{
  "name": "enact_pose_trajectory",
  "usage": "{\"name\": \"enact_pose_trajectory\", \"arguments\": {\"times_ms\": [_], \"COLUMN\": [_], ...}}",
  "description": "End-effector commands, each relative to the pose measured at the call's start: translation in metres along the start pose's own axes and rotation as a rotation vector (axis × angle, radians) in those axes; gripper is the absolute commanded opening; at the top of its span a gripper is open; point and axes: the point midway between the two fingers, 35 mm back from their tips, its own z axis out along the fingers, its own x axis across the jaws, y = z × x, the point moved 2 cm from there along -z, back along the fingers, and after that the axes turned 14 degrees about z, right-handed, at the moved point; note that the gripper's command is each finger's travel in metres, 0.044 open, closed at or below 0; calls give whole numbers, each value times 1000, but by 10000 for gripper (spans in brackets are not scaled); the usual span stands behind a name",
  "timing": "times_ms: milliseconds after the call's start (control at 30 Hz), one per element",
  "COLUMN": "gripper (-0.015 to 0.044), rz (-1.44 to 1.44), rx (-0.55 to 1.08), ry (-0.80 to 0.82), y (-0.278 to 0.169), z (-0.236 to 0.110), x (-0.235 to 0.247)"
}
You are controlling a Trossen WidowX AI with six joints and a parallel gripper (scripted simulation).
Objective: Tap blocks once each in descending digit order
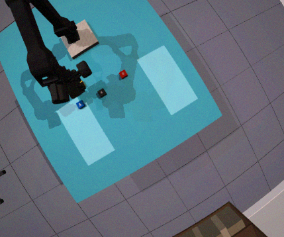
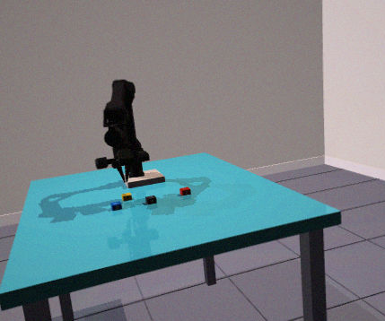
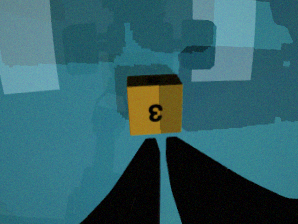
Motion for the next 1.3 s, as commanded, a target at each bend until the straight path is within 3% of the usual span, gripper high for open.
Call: {"name": "enact_pose_trajectory", "arguments": {"times_ms": [0, 333, 833, 1033, 1100, 1267], "gripper": [20, 20, 20, 20, 20, 20], "rz": [-5, -39, -10, -5, -5, -5], "rx": [-34, -29, -35, -33, -33, -33], "ry": [-2, -18, 14, 18, 19, 19], "y": [1, 7, 7, 2, 3, 5], "z": [-48, -57, -60, -60, -51, 13], "x": [0, 20, 193, 210, 211, 212]}}
